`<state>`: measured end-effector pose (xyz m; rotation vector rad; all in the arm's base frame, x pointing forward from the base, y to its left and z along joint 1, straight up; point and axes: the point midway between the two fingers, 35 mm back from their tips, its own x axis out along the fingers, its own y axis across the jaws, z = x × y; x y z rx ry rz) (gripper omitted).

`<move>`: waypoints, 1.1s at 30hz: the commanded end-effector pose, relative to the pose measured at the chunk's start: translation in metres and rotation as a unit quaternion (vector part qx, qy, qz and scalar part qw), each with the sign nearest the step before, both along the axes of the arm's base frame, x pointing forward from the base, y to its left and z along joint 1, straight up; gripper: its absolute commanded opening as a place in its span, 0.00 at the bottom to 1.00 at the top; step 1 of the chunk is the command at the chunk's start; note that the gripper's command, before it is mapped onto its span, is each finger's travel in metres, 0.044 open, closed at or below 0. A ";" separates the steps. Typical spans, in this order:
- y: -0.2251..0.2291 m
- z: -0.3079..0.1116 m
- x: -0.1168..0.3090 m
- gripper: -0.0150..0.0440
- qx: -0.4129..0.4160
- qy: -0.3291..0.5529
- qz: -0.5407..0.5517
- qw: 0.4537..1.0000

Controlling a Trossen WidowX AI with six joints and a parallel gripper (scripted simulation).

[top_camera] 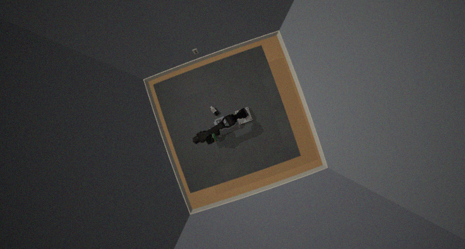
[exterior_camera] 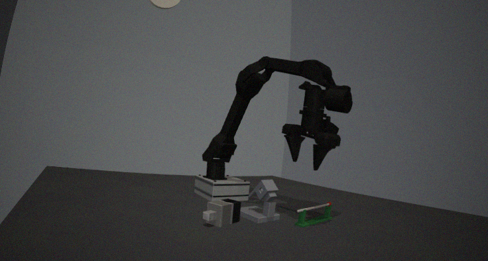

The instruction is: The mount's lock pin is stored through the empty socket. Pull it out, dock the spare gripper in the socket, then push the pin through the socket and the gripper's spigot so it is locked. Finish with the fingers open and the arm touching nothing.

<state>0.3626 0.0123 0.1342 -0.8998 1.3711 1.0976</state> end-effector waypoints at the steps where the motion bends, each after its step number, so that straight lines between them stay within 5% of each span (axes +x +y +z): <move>1: -0.028 -0.004 -0.008 1.00 -0.045 -0.014 -0.158 0.986; 6: -0.070 -0.008 -0.024 1.00 -0.101 -0.062 -0.425 0.897; 12: -0.122 -0.013 -0.054 1.00 -0.123 -0.139 -0.713 0.676; 26: -0.179 -0.021 -0.111 1.00 -0.067 -0.242 -0.939 0.235; 33: -0.181 -0.021 -0.113 1.00 -0.062 -0.246 -0.944 0.212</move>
